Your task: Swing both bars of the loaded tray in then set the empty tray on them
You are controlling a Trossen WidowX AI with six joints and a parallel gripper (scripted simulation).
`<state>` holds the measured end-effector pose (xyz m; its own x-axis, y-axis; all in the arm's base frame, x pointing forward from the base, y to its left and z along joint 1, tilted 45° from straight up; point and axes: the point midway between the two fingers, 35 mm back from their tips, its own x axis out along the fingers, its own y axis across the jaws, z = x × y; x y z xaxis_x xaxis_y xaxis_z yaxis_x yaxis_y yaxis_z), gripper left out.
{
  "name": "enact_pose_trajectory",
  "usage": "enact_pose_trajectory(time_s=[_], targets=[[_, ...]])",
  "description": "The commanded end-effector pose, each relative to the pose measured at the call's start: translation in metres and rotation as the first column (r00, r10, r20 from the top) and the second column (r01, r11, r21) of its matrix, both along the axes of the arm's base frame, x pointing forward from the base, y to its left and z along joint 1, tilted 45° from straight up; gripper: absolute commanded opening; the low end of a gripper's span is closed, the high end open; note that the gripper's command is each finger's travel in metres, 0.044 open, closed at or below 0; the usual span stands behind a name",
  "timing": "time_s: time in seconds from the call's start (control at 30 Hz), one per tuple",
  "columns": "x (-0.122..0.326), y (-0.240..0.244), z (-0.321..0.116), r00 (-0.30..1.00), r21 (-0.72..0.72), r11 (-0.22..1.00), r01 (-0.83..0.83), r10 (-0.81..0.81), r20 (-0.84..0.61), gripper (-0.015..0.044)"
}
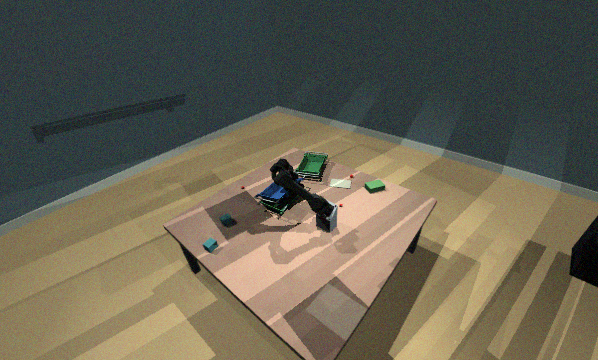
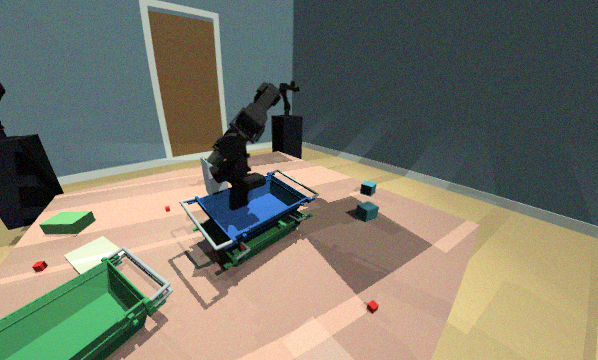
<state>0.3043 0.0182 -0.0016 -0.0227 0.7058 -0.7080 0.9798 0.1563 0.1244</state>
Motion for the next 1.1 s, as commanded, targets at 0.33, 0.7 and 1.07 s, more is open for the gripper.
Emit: enact_pose_trajectory(time_s=[0.33,0.7,1.07], targets=[[-0.007,0.007,-0.010,1.000,-0.005,1.000,-0.003,0.003,-0.017,0.0000],[-0.009,0.012,-0.015,1.000,-0.005,1.000,-0.003,0.003,-0.018,0.0000],[-0.009,0.012,-0.016,1.000,-0.005,1.000,-0.003,0.003,-0.018,0.0000]])
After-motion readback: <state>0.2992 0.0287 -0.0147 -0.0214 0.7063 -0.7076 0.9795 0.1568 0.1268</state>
